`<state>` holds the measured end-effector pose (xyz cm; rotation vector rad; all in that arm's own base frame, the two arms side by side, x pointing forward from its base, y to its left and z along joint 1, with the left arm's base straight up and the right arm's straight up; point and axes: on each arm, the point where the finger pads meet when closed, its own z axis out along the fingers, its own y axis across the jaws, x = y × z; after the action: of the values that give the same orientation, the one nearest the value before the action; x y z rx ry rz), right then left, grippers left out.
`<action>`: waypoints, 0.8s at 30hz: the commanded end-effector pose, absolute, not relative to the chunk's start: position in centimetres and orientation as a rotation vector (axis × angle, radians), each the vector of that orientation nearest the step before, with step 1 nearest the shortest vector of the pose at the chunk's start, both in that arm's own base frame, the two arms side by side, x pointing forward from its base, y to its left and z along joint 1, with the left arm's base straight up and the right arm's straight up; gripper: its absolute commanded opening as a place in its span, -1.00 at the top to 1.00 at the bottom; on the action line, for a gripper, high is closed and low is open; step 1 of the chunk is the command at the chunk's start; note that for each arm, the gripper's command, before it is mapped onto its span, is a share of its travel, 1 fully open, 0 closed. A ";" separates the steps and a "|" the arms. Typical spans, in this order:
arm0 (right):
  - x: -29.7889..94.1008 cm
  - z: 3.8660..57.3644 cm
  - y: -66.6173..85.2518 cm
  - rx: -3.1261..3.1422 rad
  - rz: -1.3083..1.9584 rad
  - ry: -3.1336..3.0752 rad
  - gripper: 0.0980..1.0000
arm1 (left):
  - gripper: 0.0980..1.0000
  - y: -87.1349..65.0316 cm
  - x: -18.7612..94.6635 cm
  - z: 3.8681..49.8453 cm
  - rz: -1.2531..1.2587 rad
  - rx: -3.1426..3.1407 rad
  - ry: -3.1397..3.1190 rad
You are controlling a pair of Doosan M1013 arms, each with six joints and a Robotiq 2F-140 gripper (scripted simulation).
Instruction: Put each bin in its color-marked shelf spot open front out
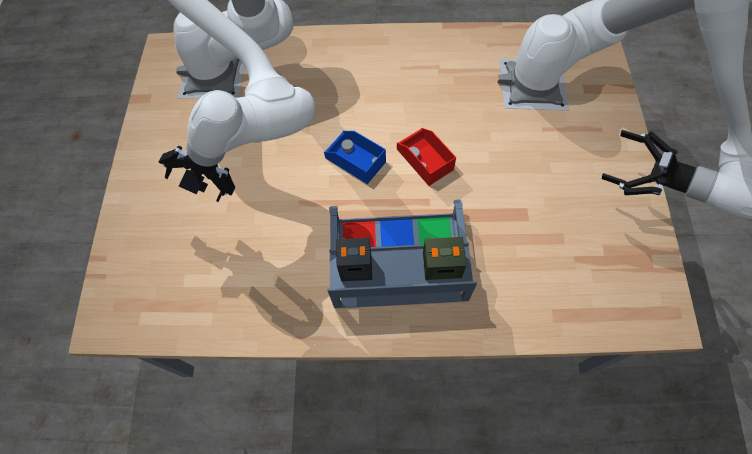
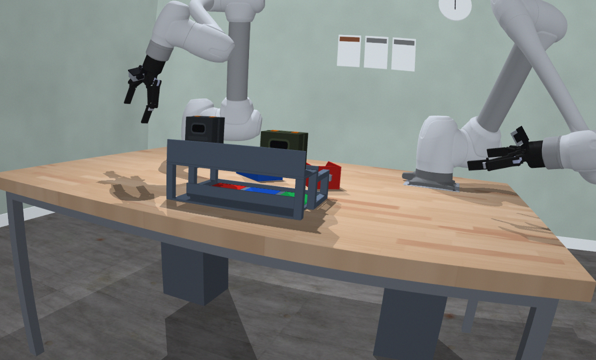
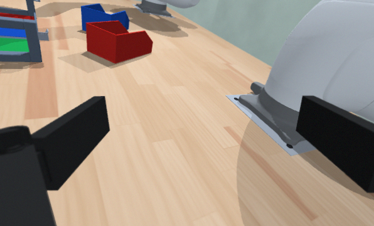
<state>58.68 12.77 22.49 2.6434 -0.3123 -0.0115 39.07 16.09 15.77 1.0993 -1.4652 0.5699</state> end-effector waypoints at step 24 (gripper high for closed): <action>63.5 29.2 3.4 3.036 -0.085 -0.097 -1.00 | -1.00 16.1 39.1 15.8 0.570 1.100 -1.466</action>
<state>63.04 4.28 28.42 3.0023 -0.1210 -0.0965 39.07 16.09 15.77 1.0993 -1.4652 0.5699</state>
